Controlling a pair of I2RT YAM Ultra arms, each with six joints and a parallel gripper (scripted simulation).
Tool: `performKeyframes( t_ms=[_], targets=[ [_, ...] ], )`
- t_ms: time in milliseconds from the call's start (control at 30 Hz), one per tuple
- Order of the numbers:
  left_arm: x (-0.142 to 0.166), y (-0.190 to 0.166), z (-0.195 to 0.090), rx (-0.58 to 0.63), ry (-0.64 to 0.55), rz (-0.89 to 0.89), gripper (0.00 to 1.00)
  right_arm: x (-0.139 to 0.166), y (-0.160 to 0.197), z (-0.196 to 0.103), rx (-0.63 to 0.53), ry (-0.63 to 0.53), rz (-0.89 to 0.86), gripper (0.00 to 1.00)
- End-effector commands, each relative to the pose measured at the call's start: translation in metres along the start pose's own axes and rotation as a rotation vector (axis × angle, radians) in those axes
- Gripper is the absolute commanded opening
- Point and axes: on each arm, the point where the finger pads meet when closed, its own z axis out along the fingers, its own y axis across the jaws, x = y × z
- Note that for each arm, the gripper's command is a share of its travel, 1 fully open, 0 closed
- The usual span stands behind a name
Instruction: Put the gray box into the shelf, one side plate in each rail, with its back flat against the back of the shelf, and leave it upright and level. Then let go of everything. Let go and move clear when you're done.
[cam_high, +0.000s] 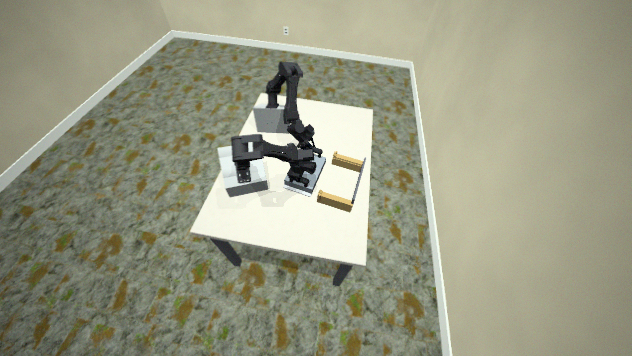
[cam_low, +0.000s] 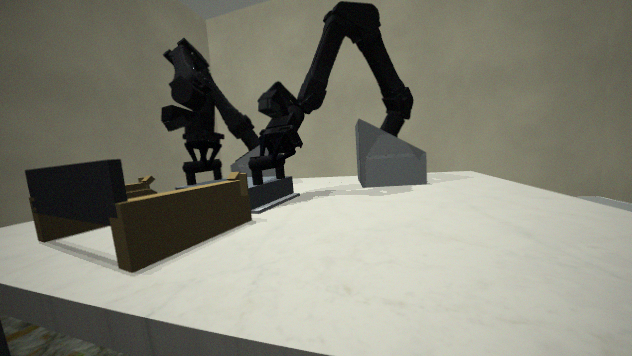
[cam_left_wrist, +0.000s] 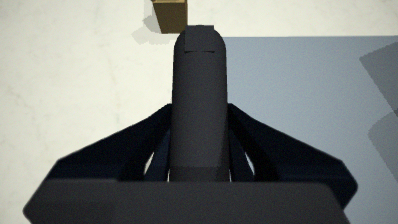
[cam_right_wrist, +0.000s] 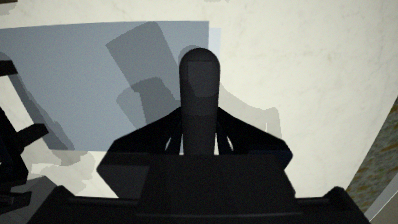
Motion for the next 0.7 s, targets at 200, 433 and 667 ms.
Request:
performKeyframes(
  t_ms=[200, 433, 667],
  targets=[
    [-0.059, -0.016, -0.017, 0.023, -0.120, -0.064, 0.14, -0.031, 0.004, -0.030, -0.027, -0.090, 0.010, 0.14],
    [-0.061, -0.016, -0.018, 0.024, -0.123, -0.067, 0.14, -0.032, 0.005, -0.028, -0.029, -0.095, 0.015, 0.14],
    [-0.062, -0.015, -0.019, 0.024, -0.124, -0.068, 0.14, -0.038, 0.006, -0.033, -0.037, -0.112, 0.025, 0.14]
  ],
)
